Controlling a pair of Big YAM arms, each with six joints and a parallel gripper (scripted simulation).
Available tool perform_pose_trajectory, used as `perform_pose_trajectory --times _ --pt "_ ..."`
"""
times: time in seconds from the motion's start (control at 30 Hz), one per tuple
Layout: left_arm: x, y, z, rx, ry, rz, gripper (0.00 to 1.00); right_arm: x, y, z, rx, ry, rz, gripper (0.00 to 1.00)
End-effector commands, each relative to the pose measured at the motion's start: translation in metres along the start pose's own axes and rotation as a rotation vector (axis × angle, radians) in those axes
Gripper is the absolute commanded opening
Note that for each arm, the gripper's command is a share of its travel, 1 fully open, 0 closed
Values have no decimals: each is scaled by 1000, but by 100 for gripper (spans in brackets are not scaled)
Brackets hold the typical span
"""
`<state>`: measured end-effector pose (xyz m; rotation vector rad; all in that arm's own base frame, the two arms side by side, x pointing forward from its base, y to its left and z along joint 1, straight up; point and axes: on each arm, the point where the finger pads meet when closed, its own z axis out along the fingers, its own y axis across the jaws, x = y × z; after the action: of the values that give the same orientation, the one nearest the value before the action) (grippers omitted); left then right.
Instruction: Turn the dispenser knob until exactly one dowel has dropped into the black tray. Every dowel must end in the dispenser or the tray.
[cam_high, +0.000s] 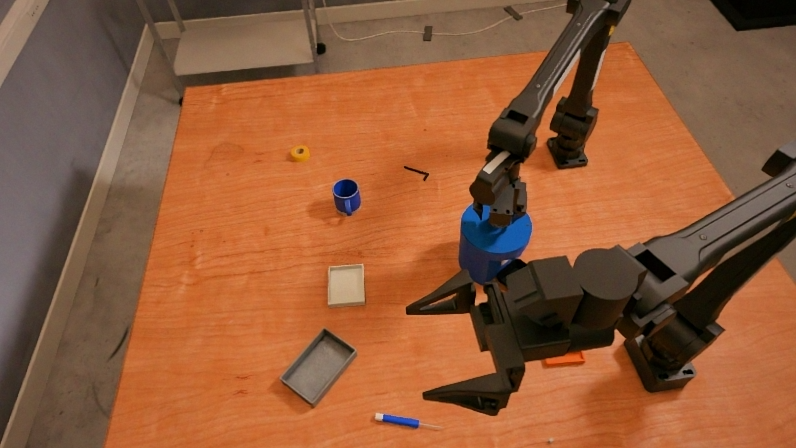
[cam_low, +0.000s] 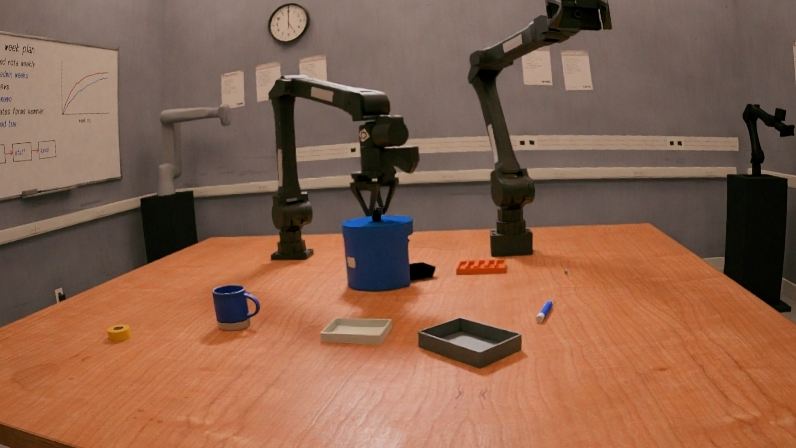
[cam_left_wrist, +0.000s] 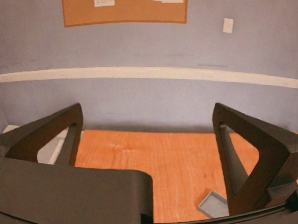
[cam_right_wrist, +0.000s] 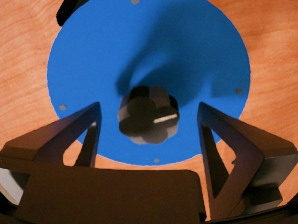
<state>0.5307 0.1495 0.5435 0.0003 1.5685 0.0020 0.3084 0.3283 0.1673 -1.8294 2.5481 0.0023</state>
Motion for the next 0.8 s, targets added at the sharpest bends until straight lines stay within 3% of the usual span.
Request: perform_pose_trajectory --times 0.0,0.1,0.13,0.63,0.67,0.77 --pt "2 8 0 -11 10 -10 100 1 -5 13 -6 13 2 72" --pt "2 8 0 -11 10 -10 100 -5 -7 9 2 -4 -11 72" --pt "2 8 0 -11 10 -10 100 -2 -5 8 -2 5 -11 0" --pt "2 8 0 -11 10 -10 100 1 -4 6 -1 10 1 0" --pt "2 8 0 -11 10 -10 100 1 -4 6 -2 11 -123 0" --pt "2 8 0 -11 10 -10 100 -1 -4 5 2 2 -204 0"
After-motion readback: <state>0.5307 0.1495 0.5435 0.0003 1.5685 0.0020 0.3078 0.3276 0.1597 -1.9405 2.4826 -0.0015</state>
